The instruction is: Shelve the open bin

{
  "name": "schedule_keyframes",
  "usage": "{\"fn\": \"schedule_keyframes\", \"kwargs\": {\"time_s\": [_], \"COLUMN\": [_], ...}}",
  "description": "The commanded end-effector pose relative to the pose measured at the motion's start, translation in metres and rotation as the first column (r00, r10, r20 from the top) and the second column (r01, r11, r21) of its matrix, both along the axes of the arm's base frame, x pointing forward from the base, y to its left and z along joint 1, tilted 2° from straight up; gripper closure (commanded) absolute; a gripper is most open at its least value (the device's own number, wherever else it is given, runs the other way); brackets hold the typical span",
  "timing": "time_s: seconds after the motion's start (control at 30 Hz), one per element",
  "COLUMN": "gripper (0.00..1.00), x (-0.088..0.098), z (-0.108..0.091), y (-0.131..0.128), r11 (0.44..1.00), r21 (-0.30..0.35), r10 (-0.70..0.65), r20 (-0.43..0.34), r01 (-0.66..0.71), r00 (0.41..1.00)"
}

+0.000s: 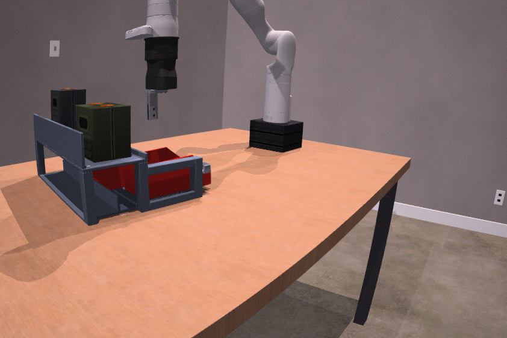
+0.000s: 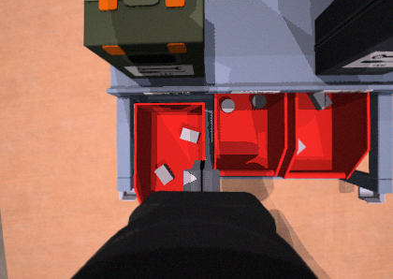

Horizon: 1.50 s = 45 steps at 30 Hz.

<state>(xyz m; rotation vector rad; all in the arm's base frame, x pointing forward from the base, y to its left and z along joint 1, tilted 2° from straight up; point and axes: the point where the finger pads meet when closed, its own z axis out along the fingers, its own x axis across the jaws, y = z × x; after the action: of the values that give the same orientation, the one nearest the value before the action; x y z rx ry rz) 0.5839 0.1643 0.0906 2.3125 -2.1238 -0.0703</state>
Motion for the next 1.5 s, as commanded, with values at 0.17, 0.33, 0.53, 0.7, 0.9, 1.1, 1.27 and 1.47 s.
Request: {"fn": "schedule_keyframes", "kwargs": {"time_s": [0.17, 0.33, 0.53, 0.7, 0.9, 1.1, 1.27, 1.47], "gripper": [1.0, 1.0, 1.0, 1.0, 1.0, 1.0, 1.0, 1.0], "x": [0.001, 0.001, 0.001, 0.001, 0.001, 0.0, -0.002, -0.011], "z": [0.001, 0.001, 0.001, 0.001, 0.001, 0.001, 0.0, -0.005], "y": [0.0, 0.0, 0.0, 0.0, 0.0, 0.0, 0.001, 0.004], "r11": [1.0, 1.0, 1.0, 1.0, 1.0, 1.0, 0.999, 0.986], "r21": [0.001, 0.001, 0.001, 0.001, 0.001, 0.0, 0.0, -0.001], "r10": [0.0, 0.0, 0.0, 0.0, 0.0, 0.004, 0.043, 0.167], "r20": [0.002, 0.002, 0.002, 0.002, 0.002, 0.003, 0.003, 0.006], "r01": [0.0, 0.0, 0.0, 0.0, 0.0, -0.004, -0.043, -0.167], "r00": [1.0, 1.0, 1.0, 1.0, 1.0, 1.0, 0.999, 0.986]}}
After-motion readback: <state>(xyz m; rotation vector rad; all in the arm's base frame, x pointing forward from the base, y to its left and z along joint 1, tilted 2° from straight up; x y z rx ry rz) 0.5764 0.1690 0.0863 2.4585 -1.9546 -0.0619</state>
